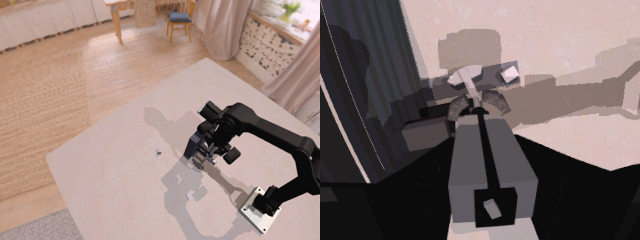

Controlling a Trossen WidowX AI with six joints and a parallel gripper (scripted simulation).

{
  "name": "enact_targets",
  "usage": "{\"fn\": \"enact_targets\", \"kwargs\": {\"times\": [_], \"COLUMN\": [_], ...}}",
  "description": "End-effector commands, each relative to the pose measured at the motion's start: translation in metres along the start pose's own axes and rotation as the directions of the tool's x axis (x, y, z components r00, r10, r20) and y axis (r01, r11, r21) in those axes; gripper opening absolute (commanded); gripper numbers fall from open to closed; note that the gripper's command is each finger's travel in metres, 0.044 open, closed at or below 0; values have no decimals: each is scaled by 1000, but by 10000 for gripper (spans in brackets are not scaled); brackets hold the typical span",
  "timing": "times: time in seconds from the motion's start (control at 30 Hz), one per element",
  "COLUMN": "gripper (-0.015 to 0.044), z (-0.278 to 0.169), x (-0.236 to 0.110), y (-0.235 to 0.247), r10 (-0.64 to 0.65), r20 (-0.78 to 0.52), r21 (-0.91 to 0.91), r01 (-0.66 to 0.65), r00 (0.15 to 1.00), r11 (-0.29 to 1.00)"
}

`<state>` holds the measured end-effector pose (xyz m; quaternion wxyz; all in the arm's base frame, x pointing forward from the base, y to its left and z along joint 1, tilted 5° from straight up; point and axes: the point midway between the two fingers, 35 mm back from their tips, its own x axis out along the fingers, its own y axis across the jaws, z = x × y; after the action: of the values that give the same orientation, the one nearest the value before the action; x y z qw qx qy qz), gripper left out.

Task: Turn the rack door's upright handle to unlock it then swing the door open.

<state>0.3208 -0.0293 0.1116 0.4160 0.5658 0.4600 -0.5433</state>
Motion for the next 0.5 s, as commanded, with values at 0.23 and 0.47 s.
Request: {"fn": "enact_targets", "kwargs": {"times": [0.23, 0.47], "gripper": [43, 22], "z": [1, 1], "x": [1, 1], "y": [0, 0], "r10": [-1, -1], "r20": [5, 5], "r21": [4, 1], "r01": [1, 1], "r00": [1000, 1000], "r11": [1000, 1000]}}
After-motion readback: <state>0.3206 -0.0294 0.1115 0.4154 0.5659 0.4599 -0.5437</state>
